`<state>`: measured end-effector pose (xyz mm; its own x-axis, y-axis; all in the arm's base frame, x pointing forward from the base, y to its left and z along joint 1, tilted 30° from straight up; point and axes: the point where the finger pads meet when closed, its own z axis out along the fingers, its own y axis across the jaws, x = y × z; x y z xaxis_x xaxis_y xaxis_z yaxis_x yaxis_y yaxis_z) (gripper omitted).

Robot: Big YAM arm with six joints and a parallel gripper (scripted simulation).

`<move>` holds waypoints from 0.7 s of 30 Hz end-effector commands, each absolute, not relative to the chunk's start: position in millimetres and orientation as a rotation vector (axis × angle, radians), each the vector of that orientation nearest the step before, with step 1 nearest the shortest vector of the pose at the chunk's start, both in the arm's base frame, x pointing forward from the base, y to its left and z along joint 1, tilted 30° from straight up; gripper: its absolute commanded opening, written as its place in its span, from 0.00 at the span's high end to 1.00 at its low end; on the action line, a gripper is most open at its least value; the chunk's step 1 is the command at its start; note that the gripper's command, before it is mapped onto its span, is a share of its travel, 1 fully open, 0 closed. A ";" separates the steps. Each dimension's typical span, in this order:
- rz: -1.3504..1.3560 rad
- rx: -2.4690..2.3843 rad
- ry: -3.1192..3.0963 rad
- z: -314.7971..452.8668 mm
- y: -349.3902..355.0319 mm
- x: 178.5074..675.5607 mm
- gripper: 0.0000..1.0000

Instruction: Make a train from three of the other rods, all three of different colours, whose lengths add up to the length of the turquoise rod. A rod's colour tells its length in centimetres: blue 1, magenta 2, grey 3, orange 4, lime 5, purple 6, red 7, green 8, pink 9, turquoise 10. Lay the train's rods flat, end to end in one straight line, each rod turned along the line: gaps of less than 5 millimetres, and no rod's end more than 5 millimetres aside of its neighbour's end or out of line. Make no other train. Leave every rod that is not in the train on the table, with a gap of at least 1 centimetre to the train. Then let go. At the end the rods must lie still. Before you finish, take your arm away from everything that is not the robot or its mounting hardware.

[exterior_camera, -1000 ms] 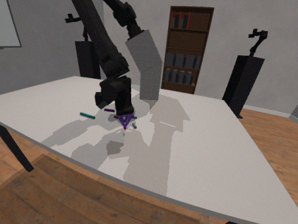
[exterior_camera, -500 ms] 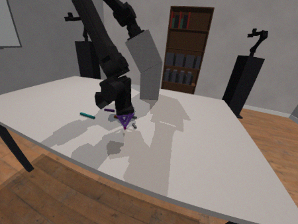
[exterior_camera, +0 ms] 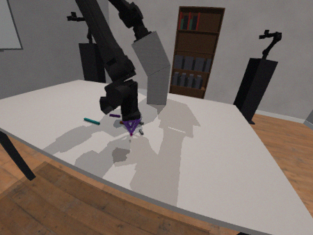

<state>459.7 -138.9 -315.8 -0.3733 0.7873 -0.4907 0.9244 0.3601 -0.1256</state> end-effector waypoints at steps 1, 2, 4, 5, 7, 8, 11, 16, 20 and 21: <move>-0.552 1.518 2.271 -322.1 -147.1 456.1 0.66; -0.553 1.519 2.271 -322.4 -146.8 454.9 0.66; -0.556 1.522 2.273 -323.1 -146.1 451.0 0.66; -0.557 1.524 2.273 -323.5 -145.6 449.2 0.66; -0.556 1.528 2.270 -323.9 -145.1 448.1 0.66; -0.556 1.530 2.268 -324.0 -145.0 448.0 0.66; -0.554 1.531 2.265 -323.9 -145.0 448.9 0.66; -0.551 1.531 2.262 -323.8 -145.0 450.3 0.66; -0.551 1.531 2.262 -323.8 -145.0 450.3 0.66; -0.551 1.531 2.262 -323.8 -145.0 450.3 0.66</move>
